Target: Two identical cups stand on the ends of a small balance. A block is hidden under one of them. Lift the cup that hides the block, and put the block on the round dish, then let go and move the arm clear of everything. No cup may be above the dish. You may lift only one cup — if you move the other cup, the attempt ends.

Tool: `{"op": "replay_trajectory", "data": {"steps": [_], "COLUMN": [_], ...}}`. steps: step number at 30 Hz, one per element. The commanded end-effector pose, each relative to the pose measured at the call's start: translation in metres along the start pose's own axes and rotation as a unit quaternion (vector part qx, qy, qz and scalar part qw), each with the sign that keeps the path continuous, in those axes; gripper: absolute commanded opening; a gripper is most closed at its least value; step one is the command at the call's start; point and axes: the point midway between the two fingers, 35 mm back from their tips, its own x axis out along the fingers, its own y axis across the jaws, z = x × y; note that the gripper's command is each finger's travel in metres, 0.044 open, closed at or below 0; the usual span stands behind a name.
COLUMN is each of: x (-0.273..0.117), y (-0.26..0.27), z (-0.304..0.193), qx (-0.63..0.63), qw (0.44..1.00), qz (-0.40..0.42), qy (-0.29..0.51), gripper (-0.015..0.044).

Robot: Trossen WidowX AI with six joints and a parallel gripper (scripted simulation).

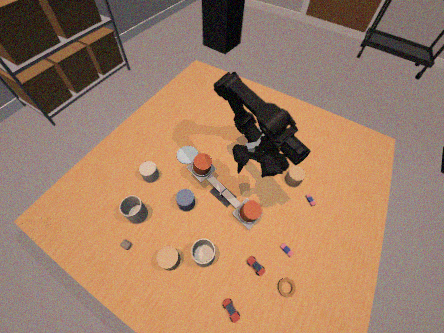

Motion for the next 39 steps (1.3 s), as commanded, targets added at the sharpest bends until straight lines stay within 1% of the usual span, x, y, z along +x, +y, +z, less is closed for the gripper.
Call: {"op": "replay_trajectory", "data": {"steps": [1, 11, 22, 31, 35, 39], "x": [0.011, 0.042, 0.081, 0.085, 0.097, 0.099], "y": [0.004, 0.012, 0.02, 0.021, 0.025, 0.026], "z": [0.014, 0.044, 0.072, 0.074, 0.071, 0.071], "qx": [-0.063, -0.206, -0.349, -0.357, -0.357, -0.357], "qw": [0.997, 0.972, 0.918, 0.914, 0.914, 0.914], "qz": [0.029, 0.1, 0.184, 0.189, 0.188, 0.188], "qy": [0.019, 0.045, 0.039, 0.038, 0.038, 0.038], "gripper": [0.044, 0.044, 0.044, 0.044, 0.044, 0.044]}}
